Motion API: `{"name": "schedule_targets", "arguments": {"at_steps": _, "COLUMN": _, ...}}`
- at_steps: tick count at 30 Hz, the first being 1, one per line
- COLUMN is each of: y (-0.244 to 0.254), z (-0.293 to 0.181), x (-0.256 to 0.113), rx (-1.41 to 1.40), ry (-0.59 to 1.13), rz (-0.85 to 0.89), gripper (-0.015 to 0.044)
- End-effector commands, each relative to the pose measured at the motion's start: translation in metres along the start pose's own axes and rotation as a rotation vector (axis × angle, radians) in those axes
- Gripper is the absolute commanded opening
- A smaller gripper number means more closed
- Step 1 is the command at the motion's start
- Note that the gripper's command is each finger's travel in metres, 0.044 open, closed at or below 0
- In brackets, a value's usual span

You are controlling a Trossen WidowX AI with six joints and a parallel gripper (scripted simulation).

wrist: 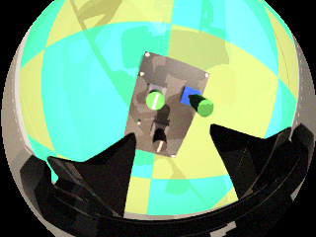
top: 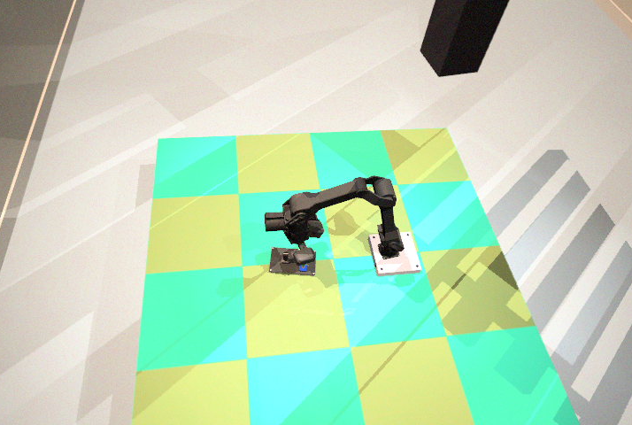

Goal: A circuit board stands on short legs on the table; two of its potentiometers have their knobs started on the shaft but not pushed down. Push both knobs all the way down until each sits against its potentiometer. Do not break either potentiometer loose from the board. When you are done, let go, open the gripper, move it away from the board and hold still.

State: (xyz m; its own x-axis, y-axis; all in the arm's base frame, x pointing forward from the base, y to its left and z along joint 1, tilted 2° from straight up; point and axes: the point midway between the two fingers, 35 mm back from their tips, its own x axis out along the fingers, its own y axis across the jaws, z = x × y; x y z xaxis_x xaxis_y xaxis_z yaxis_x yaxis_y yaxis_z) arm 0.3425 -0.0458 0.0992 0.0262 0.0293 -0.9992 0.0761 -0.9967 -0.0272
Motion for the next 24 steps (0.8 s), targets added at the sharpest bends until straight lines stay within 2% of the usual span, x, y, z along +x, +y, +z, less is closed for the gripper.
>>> {"name": "schedule_targets", "arguments": {"at_steps": 1, "y": -0.009, "z": 0.044, "x": -0.013, "rx": 0.0, "ry": 0.0, "rz": -0.002, "gripper": 0.044}}
{"name": "schedule_targets", "arguments": {"at_steps": 9, "y": -0.023, "z": 0.131, "x": -0.012, "rx": 0.026, "ry": -0.012, "rz": 0.004, "gripper": 0.044}}
{"name": "schedule_targets", "arguments": {"at_steps": 24, "y": -0.023, "z": 0.133, "x": -0.012, "rx": 0.027, "ry": -0.012, "rz": 0.004, "gripper": 0.044}}
